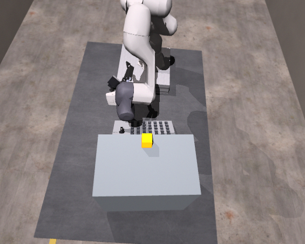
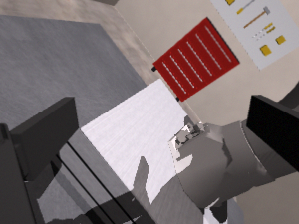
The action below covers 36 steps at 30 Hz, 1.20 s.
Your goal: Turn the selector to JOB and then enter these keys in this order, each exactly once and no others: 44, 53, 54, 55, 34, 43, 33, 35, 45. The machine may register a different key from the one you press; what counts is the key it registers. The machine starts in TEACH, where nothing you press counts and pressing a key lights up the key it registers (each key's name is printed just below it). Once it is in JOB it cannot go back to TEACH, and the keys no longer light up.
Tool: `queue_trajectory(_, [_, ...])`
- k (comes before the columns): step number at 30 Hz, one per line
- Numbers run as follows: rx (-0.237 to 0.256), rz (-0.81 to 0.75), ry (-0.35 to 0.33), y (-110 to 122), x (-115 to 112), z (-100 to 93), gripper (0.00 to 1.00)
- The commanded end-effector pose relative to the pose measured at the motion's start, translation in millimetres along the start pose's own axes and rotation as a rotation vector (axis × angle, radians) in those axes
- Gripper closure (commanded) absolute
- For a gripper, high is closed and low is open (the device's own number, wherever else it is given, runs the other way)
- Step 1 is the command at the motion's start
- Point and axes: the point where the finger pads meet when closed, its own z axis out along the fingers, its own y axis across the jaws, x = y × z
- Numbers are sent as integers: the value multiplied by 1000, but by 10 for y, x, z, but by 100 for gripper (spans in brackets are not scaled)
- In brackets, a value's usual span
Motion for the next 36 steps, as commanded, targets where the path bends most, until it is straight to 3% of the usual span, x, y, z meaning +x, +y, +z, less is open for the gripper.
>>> queue_trajectory(1, [2,2,-5,5,-17,-5,0])
queue_trajectory(3, [14,12,-39,36,-124,-34,0])
queue_trajectory(6, [49,52,-162,164,-501,-165,0])
queue_trajectory(13, [80,124,-342,383,-1010,-416,0])
queue_trajectory(16, [83,135,-367,417,-1079,-458,0])
queue_trajectory(17, [88,162,-425,494,-1228,-553,0])
queue_trajectory(22, [89,214,-529,638,-1482,-736,0])
queue_trajectory(36, [89,221,-543,657,-1514,-761,0])
